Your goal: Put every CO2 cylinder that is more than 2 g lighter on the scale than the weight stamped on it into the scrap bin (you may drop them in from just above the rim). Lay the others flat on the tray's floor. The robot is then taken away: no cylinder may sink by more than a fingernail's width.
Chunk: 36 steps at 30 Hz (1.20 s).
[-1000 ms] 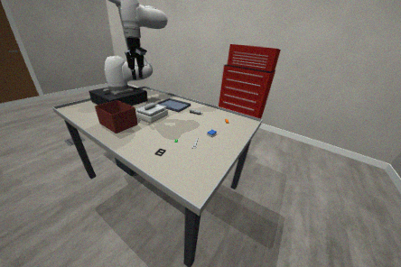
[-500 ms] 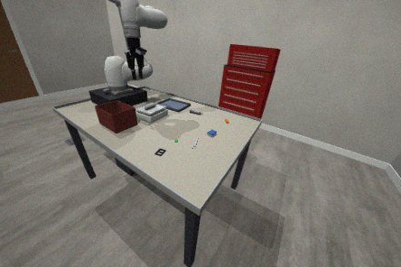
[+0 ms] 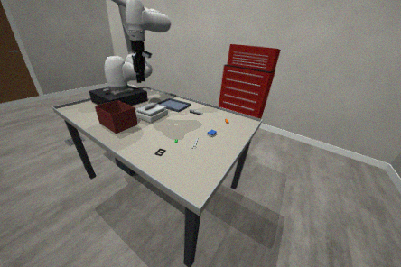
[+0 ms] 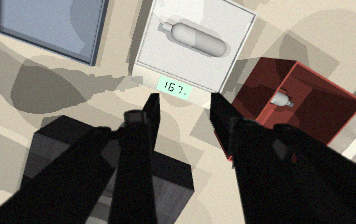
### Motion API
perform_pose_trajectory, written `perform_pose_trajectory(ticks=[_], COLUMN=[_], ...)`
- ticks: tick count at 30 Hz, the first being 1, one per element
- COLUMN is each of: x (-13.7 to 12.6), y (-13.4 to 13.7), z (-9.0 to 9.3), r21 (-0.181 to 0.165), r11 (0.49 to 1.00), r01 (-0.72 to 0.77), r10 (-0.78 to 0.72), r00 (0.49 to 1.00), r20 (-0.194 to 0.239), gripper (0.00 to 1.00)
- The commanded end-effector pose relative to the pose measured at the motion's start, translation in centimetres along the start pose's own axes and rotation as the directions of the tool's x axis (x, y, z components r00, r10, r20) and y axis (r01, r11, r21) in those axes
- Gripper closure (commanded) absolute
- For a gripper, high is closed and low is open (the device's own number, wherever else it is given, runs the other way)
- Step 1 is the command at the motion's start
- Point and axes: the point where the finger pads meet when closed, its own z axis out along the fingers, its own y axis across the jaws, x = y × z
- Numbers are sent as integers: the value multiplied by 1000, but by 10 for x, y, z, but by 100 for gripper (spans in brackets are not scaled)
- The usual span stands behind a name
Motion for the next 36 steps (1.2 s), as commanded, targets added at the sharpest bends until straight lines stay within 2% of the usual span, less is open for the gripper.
perform_pose_trajectory(ticks=[1, 4, 7, 11, 15, 17, 18, 24, 36], x=[15, 35, 52, 67, 71, 71, 70, 69, 67], y=[10, 17, 23, 28, 29, 29, 28, 27, 25], z=[9, 25, 41, 55, 59, 59, 60, 64, 93], r21=[8, 0, -5, -8, -9, -9, -8, -6, -3], r11=[970, 905, 807, 630, 415, 415, 369, 369, 366], r01=[243, 425, 591, 777, 910, 910, 929, 929, 931], r10=[-243, -425, -591, -777, -910, -910, -929, -929, -930], r00=[970, 905, 807, 630, 414, 414, 369, 369, 366], r20=[-19, -13, -8, -3, -11, -11, -18, -18, -17], gripper=[61, 61, 61, 61, 61, 61, 61, 61, 61])
